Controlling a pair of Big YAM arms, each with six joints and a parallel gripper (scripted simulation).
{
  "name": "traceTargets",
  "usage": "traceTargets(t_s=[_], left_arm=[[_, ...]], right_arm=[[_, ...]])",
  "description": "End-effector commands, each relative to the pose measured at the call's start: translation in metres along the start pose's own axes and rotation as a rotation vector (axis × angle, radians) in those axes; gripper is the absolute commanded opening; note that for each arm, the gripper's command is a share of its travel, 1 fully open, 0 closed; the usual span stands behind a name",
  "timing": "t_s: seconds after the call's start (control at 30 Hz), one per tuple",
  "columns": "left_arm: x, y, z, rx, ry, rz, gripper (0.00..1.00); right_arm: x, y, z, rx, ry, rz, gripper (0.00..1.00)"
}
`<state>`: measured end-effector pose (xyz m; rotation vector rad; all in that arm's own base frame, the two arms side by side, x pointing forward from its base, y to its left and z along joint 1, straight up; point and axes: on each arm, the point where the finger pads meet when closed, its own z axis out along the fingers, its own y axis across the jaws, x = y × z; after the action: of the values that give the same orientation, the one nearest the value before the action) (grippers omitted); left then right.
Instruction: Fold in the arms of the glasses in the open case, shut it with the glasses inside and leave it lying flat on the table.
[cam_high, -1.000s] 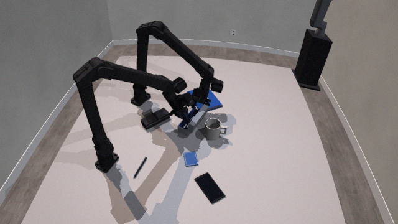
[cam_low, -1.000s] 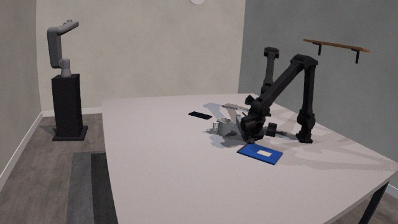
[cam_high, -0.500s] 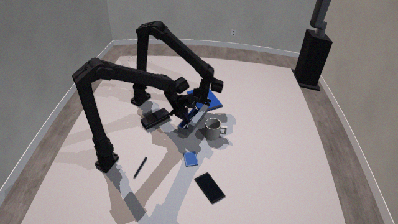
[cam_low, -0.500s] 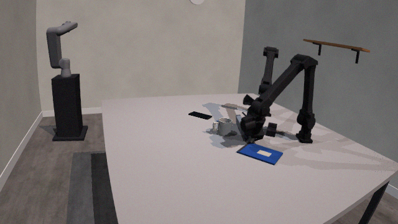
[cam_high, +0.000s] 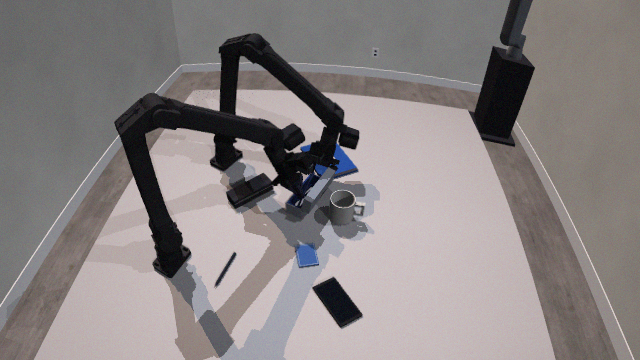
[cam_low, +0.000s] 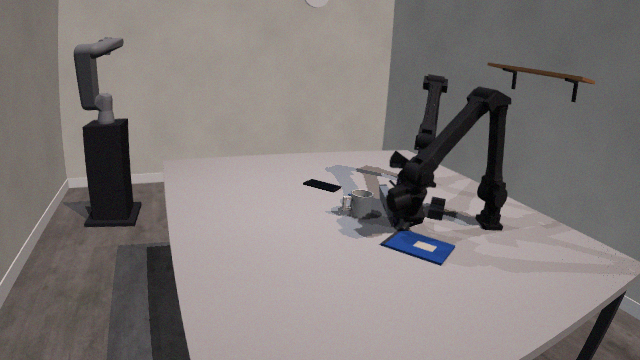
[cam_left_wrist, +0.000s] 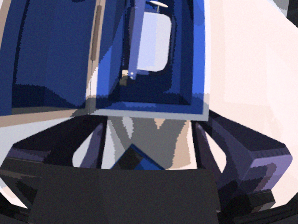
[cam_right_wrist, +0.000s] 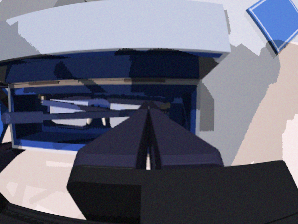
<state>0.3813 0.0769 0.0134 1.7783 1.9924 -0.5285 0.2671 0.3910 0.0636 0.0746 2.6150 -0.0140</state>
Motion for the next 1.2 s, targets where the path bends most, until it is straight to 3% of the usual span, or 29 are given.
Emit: traceTargets(t_s=[0.0,0.1,0.13,0.33,0.53,0.63,0.7,0.83,0.93,0.97,1.17], left_arm=[[0.000,0.024,-0.017,-0.049,0.021,0.020,0.57],[0.000,0.024,-0.017,-0.049,0.021,0.020,0.57],[0.000,0.024,-0.017,-0.049,0.021,0.020,0.57],[0.000,0.024,-0.017,-0.049,0.021,0.020,0.57],[0.000,0.024,-0.017,-0.049,0.021,0.020,0.57],[0.000,0.024,-0.017,-0.049,0.021,0.020,0.57],[0.000,0.024,-0.017,-0.049,0.021,0.020,0.57],[0.000,0.024,-0.017,-0.049,0.021,0.020,0.57],[0.000,0.024,-0.017,-0.049,0.021,0.020,0.57],[0.000,0.024,-0.017,-0.049,0.021,0.020,1.00],[0.000,0.024,-0.017,-0.049,0.021,0.021,1.00]], right_arm=[[0.007,0.003,0.009,0.005,0.002,-0.019,0.00],[0.005,0.002,0.001,0.020,0.006,-0.012,0.00],[-0.014,0.014,-0.026,-0.040,-0.020,0.022,0.00],[-0.015,0.016,-0.050,-0.047,-0.021,0.025,0.00],[-0.011,0.012,-0.066,-0.035,-0.015,0.019,0.00],[-0.006,0.010,-0.059,-0.012,-0.007,0.009,0.00],[-0.015,0.015,-0.080,-0.047,-0.019,0.026,0.00],[-0.015,0.014,-0.094,-0.048,-0.019,0.027,0.00],[-0.007,0.013,-0.080,-0.018,-0.008,0.011,0.00],[0.001,0.005,-0.067,0.017,0.005,-0.002,0.00],[0.003,-0.003,-0.060,0.032,0.009,0.001,0.00]])
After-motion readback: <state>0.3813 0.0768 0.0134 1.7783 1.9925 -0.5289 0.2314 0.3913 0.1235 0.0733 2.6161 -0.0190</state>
